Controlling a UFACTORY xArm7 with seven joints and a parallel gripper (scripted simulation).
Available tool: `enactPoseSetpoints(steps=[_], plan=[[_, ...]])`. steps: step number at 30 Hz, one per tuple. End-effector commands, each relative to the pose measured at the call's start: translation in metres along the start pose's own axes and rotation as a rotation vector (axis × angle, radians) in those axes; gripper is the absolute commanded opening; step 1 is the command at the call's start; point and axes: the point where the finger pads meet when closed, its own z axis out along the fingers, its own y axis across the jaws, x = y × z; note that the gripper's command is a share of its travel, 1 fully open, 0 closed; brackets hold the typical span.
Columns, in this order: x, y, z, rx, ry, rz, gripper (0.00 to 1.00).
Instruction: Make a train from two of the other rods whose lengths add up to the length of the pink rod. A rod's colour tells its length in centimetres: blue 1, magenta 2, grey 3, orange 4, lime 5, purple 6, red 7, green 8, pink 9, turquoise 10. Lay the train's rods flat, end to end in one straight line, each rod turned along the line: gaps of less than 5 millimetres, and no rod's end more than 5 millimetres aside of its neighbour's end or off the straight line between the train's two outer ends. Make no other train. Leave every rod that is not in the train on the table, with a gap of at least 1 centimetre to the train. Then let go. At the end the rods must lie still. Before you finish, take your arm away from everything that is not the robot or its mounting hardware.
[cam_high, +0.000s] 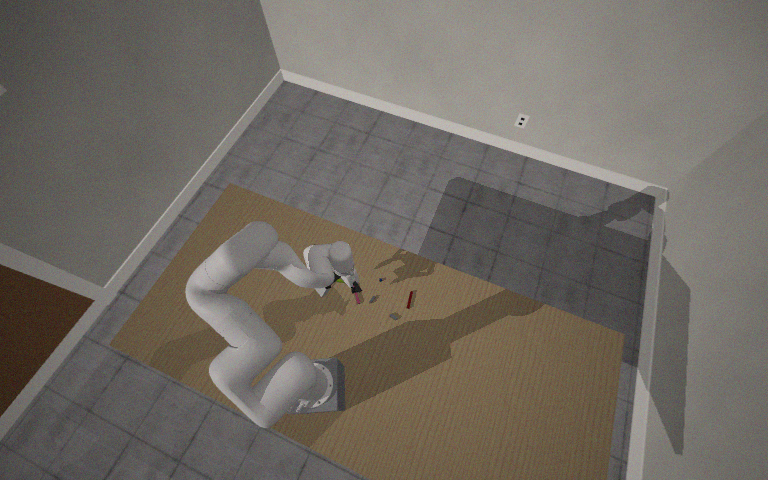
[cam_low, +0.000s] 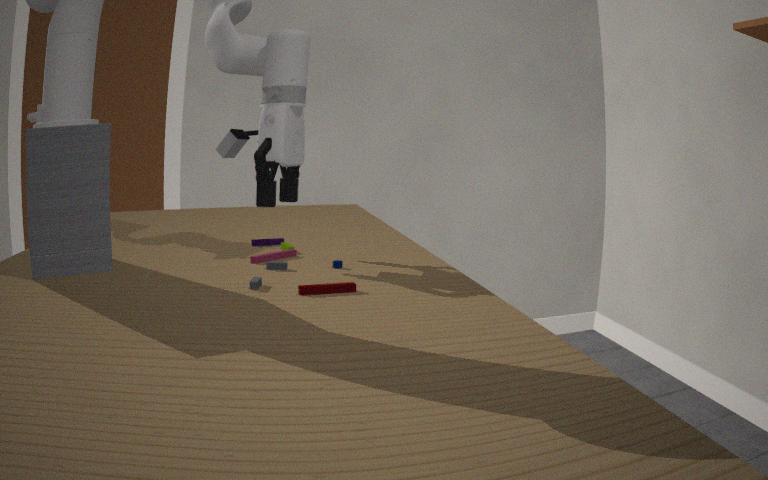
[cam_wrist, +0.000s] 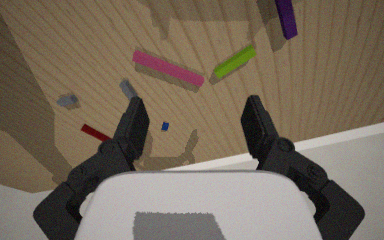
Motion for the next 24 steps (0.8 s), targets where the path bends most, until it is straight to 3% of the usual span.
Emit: enactPoseSetpoints(steps=[1, 15, 18, 19, 24], plan=[[0.012, 0.025, 0.000, -0.008, -0.009, -0.167, 1.00], [0.055, 0.081, 0.003, -0.014, -0.019, -0.573, 1.00], [0.058, 0.084, 0.003, -0.015, -0.019, -0.595, 1.00], [0.058, 0.084, 0.003, -0.015, -0.019, -0.595, 0.24], [0.058, 0.084, 0.003, -0.015, -0.019, -0.595, 0.24]])
